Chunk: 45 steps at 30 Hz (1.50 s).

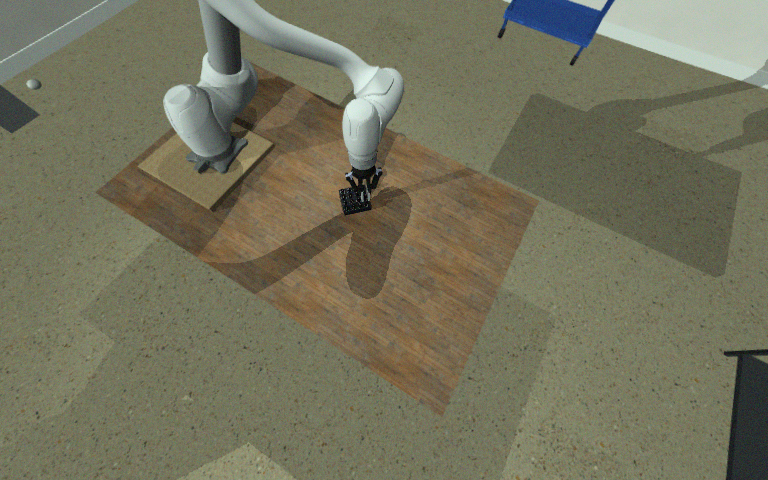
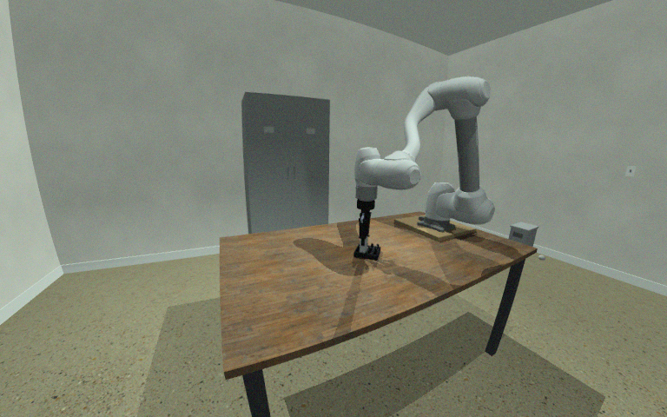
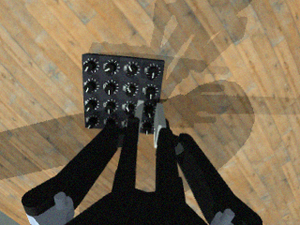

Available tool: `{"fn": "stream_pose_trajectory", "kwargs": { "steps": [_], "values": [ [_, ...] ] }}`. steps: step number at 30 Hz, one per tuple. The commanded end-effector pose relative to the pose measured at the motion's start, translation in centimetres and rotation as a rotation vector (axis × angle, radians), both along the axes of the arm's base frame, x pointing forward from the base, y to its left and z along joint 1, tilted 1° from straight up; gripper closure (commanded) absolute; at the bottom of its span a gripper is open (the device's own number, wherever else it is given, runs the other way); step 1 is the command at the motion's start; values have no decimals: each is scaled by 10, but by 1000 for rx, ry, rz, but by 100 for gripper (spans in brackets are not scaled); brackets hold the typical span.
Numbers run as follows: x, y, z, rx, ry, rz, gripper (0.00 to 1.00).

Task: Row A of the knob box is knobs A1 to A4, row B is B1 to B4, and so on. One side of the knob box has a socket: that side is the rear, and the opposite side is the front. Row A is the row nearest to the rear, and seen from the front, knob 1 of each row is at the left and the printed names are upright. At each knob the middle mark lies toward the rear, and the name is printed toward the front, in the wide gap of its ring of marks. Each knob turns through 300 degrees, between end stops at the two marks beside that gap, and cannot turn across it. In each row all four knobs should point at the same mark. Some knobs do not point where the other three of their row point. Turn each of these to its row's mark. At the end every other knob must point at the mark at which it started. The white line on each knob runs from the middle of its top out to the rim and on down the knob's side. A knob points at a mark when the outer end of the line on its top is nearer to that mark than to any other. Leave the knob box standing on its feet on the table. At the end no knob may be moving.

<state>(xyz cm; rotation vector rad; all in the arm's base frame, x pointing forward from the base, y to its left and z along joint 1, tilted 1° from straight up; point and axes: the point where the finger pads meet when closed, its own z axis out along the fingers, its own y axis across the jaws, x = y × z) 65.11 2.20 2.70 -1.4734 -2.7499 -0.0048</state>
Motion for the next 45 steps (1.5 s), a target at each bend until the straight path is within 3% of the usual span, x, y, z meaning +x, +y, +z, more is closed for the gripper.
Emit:
{"fn": "stream_pose_trajectory", "kwargs": {
  "steps": [1, 14, 31, 45],
  "values": [
    [0, 0, 0, 0, 0, 0, 88],
    [0, 0, 1, 0, 0, 0, 88],
    [1, 0, 36, 0, 0, 0, 88],
    [1, 0, 38, 0, 0, 0, 88]
  ]
}}
